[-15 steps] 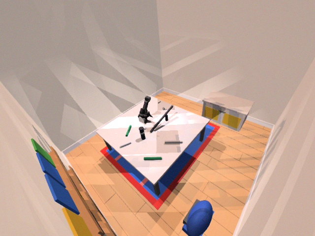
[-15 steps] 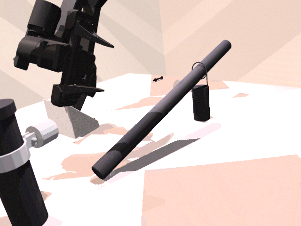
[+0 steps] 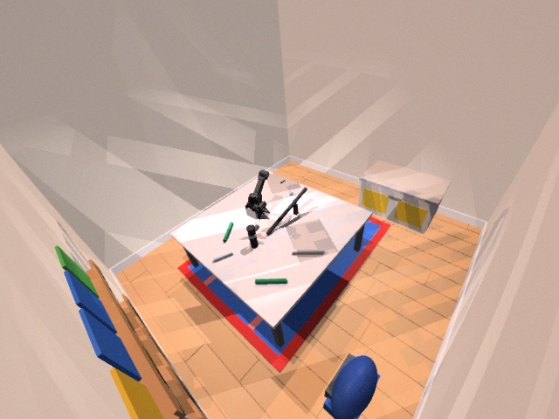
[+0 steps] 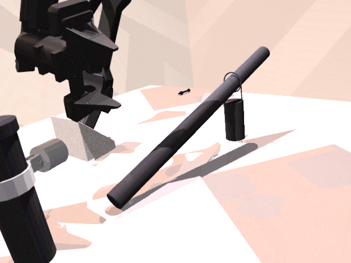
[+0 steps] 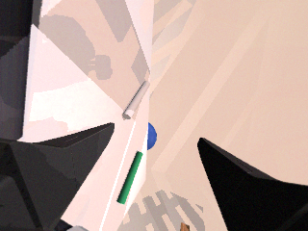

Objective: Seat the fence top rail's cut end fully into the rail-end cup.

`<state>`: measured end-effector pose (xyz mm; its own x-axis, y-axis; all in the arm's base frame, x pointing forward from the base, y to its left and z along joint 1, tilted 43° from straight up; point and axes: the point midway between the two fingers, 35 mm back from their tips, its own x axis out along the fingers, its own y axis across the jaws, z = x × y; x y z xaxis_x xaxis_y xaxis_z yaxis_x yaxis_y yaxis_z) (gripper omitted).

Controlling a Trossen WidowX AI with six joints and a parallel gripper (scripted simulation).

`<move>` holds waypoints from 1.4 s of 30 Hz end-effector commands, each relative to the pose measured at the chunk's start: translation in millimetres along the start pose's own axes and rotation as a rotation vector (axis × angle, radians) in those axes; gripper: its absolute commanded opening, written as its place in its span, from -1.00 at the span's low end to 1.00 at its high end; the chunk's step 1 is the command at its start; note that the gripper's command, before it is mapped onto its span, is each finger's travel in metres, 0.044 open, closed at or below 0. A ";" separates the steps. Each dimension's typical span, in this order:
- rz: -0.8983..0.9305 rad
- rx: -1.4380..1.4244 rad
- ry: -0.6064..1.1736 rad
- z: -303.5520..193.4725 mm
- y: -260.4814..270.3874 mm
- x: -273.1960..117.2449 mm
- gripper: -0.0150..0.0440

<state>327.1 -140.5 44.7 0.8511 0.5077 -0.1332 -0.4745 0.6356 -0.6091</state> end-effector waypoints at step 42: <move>0.327 1.493 0.770 94.3 -18.9 -14.7 1.00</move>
<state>306.8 -107.5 123.6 0.3976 0.6262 -0.6706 -0.0711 0.7497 0.6579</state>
